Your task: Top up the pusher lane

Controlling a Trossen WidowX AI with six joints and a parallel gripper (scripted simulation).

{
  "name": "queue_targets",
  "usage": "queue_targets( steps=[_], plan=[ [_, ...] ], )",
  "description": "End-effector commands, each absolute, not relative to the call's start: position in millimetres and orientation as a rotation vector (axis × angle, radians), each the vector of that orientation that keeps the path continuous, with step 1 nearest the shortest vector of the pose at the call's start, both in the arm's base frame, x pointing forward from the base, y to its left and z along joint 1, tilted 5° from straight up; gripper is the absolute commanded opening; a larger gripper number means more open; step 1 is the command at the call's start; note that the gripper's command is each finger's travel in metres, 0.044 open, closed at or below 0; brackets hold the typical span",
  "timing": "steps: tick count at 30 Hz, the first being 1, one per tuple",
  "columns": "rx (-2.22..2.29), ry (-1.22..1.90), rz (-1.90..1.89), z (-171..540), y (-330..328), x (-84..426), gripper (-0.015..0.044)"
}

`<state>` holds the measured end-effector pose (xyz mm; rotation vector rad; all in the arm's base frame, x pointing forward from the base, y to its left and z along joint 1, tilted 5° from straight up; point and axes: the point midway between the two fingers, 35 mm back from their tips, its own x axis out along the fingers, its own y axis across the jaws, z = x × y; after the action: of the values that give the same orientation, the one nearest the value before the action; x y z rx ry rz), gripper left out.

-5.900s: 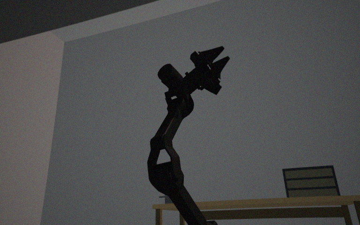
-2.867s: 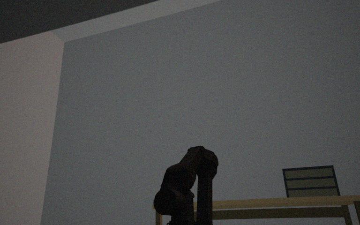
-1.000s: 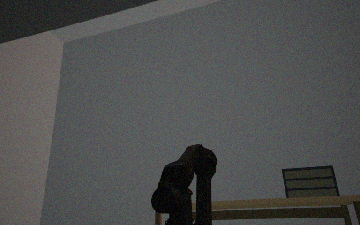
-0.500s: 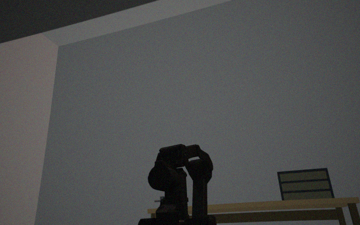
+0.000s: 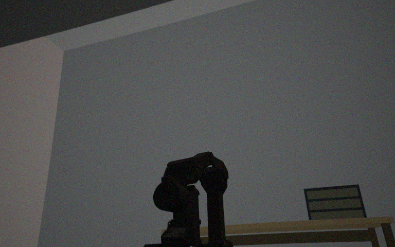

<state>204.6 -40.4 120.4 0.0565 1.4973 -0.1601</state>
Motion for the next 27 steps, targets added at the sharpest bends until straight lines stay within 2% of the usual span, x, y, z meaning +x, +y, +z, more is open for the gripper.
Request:
queue_targets(
  steps=[1,13,27],
  plan=[
    [0.065,1.492,-0.167,115.3,-42.5,225.8,0.0],
    [0.077,1.487,-0.178,92.1,-47.0,274.2,0.0],
    [0.078,1.487,-0.179,68.2,-49.1,280.2,0.0]
  ],
)
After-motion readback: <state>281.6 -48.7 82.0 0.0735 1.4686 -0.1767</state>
